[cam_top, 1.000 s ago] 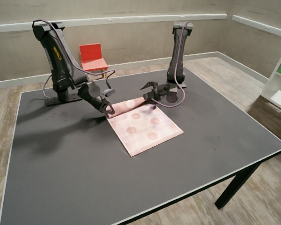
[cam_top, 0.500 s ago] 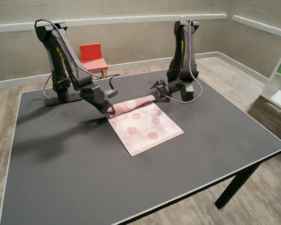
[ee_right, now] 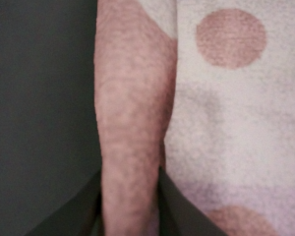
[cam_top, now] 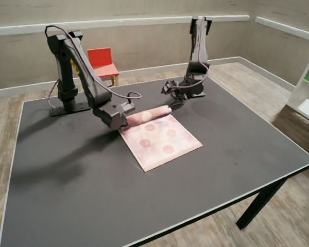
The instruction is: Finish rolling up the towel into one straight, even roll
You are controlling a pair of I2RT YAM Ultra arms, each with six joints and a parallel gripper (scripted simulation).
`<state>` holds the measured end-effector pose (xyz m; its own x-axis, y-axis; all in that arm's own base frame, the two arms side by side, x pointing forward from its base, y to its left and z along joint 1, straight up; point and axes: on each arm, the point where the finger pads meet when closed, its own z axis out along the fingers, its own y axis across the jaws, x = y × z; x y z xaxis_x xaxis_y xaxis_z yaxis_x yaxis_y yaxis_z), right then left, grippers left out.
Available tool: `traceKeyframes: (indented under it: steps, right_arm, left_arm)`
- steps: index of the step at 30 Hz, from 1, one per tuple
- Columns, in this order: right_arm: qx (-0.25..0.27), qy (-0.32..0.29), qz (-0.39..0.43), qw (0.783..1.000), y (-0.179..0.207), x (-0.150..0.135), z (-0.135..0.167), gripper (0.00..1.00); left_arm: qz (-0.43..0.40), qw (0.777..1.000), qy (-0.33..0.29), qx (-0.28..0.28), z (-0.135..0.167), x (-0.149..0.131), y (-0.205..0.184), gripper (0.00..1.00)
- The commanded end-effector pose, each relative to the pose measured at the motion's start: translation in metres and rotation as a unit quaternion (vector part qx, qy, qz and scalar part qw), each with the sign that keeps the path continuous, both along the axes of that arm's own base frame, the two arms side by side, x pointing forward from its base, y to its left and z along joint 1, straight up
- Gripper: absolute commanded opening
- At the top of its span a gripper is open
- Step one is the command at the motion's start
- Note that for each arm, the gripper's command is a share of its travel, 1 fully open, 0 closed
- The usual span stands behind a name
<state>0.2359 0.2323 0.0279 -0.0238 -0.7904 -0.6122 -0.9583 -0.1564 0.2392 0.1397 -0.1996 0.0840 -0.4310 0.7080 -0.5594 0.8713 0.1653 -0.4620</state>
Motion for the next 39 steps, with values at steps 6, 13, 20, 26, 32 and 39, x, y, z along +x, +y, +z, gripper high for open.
traceKeyframes:
  steps: [6, 13, 20, 26, 32, 39]
  right_arm:
    - [-0.025, 0.136, 0.015, 0.990, -0.004, -0.013, 0.006, 0.24]
    - [-0.041, 0.215, 0.015, 0.976, -0.004, -0.013, 0.007, 0.24]
    - [-0.048, 0.251, 0.014, 0.967, -0.004, -0.013, 0.008, 0.24]
    - [-0.050, 0.264, 0.014, 0.963, -0.004, -0.013, 0.008, 0.24]
    - [-0.050, 0.264, 0.014, 0.963, -0.004, -0.013, -0.002, 0.24]
    - [-0.050, 0.264, 0.014, 0.963, -0.004, -0.013, -0.004, 0.24]
  left_arm:
    - [0.048, 0.980, -0.188, 0.048, -0.001, 0.007, -0.017, 0.92]
    - [0.051, 0.943, -0.321, 0.076, 0.002, 0.001, -0.031, 0.95]
    - [0.062, 0.916, -0.386, 0.093, 0.003, -0.001, -0.037, 0.97]
    - [0.061, 0.913, -0.392, 0.094, 0.003, -0.001, -0.037, 0.98]
    - [0.030, 0.915, -0.395, 0.080, 0.006, 0.016, -0.026, 0.98]
    - [0.025, 0.915, -0.395, 0.078, 0.002, 0.018, -0.025, 0.98]
